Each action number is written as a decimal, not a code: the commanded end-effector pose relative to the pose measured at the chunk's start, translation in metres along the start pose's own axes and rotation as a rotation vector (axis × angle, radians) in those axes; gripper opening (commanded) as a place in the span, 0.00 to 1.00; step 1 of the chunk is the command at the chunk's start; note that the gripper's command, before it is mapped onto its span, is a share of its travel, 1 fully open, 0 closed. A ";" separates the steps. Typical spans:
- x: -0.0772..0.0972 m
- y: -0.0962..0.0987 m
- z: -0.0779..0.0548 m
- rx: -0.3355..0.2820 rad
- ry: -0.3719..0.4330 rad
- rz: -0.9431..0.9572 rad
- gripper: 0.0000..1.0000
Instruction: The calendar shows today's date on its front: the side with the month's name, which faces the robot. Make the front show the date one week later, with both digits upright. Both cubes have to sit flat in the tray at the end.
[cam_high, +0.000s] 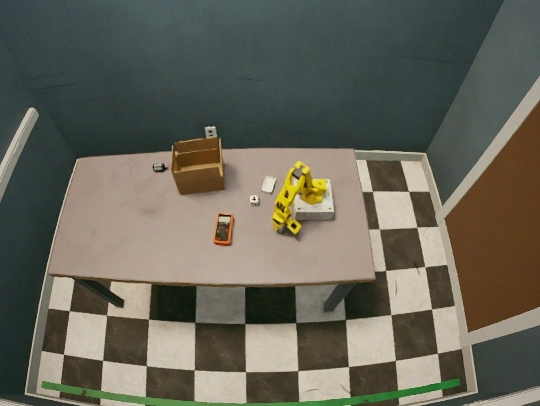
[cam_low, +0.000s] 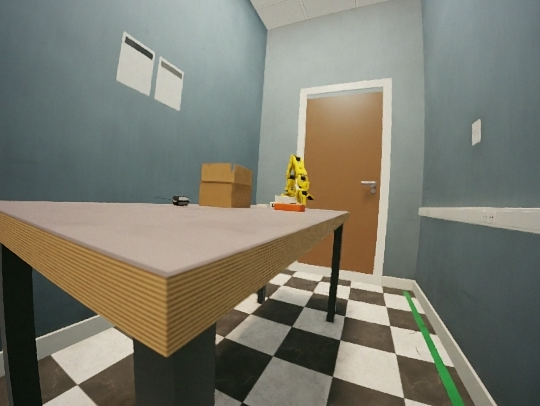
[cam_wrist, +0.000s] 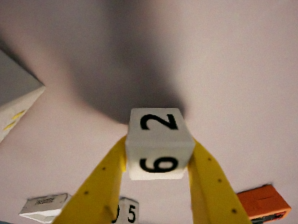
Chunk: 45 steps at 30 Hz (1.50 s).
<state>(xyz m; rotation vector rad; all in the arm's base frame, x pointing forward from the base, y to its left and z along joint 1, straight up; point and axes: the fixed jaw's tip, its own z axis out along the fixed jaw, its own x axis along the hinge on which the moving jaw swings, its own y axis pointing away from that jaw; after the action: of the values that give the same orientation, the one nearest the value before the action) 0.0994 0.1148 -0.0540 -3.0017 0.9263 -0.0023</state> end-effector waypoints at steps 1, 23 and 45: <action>0.000 0.002 0.002 -0.020 -0.003 -0.004 0.03; 0.000 0.001 -0.014 -0.020 -0.003 -0.004 0.00; 0.000 0.005 -0.048 -0.020 -0.003 -0.004 0.00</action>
<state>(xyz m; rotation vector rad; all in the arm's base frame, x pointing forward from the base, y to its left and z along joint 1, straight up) 0.0934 0.1077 -0.0101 -3.0390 0.9378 0.0239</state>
